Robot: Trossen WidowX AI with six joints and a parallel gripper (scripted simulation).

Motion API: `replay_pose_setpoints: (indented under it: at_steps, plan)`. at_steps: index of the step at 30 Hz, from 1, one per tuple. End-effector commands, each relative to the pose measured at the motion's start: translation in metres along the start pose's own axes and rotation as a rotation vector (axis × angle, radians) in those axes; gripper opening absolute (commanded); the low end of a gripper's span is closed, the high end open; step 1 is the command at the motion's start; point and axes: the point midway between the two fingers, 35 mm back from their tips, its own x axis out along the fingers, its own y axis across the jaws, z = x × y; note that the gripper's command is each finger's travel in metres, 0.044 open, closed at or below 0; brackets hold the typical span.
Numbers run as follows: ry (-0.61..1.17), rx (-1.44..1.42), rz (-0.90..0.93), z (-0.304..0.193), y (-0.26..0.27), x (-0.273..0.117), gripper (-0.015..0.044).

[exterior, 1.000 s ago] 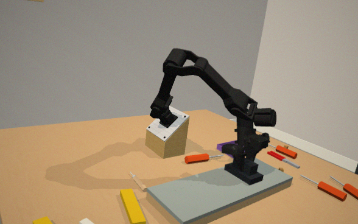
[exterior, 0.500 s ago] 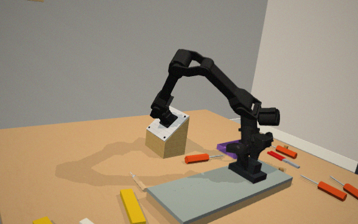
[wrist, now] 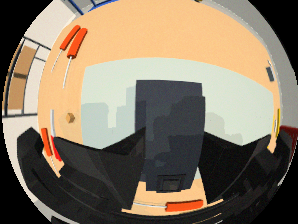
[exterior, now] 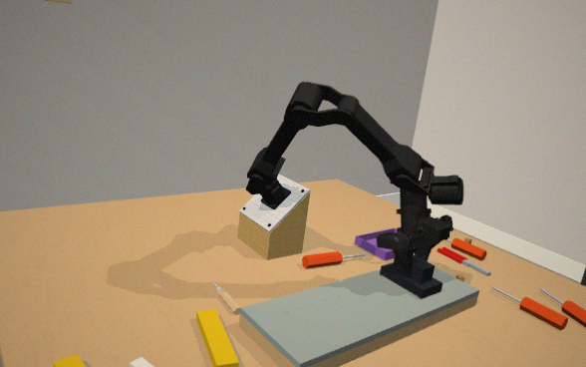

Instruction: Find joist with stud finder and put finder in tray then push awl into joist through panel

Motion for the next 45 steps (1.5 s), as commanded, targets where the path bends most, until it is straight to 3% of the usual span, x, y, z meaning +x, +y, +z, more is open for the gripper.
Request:
replay_pose_setpoints:
  at_steps: [1,45]
  plan:
    - [0.002,-0.001,0.006,0.0,0.009,0.0,0.0]
    - [0.001,0.001,0.01,0.0,0.07,-0.001,0.0]
